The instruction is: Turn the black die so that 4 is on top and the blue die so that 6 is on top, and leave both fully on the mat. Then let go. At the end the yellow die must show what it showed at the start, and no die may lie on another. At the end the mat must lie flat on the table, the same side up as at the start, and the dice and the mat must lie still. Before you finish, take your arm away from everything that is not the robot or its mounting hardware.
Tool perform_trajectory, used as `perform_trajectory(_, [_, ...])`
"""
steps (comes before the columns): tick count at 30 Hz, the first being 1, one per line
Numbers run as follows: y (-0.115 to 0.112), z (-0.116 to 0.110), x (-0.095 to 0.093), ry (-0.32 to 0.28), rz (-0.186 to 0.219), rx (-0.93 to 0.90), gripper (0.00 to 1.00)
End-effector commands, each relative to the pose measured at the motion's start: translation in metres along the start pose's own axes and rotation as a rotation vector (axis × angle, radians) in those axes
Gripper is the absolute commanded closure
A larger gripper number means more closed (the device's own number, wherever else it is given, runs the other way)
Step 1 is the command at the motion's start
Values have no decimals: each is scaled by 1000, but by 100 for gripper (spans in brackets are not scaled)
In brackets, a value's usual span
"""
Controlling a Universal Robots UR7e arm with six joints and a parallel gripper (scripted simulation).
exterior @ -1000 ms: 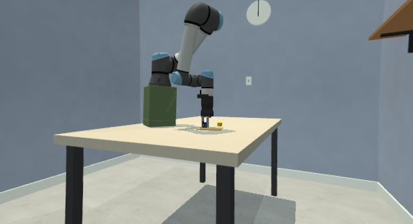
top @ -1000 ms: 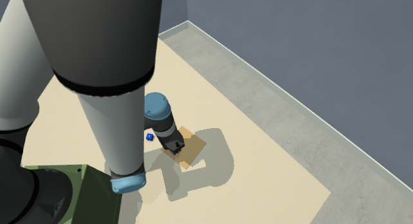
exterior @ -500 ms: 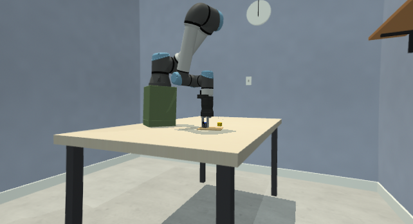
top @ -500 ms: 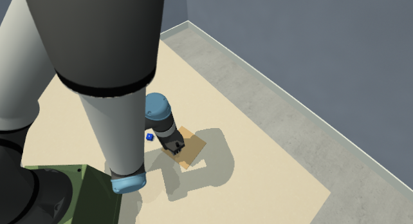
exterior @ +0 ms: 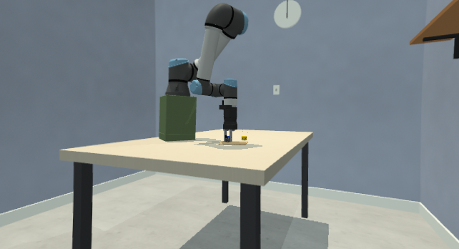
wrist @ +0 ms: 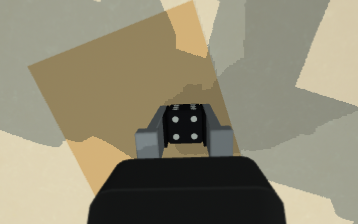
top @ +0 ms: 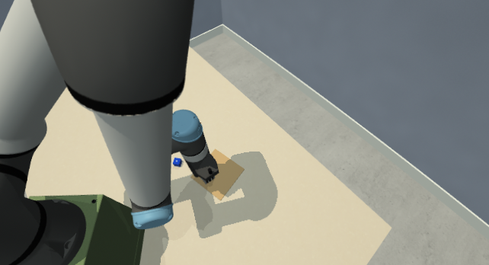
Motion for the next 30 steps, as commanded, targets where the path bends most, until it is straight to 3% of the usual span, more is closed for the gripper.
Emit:
perform_trajectory(1, [0, 0, 0, 0, 1, 0, 51])
perform_trajectory(13, [0, 0, 0, 0, 1, 0, 51])
perform_trajectory(17, [0, 0, 0, 0, 1, 0, 39])
perform_trajectory(22, [0, 0, 0, 0, 1, 0, 33])
perform_trajectory(23, [0, 0, 0, 0, 1, 0, 27])
perform_trajectory(27, [0, 0, 0, 0, 1, 0, 27])
perform_trajectory(28, [0, 0, 0, 0, 1, 0, 21])
perform_trajectory(30, [0, 0, 0, 0, 1, 0, 21])
Point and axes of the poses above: the point where the finger pads meet when closed, its own x axis back along the fingers, its own y axis across the jaws, z = x × y, the point moved 9 cm from there along x, back along the fingers
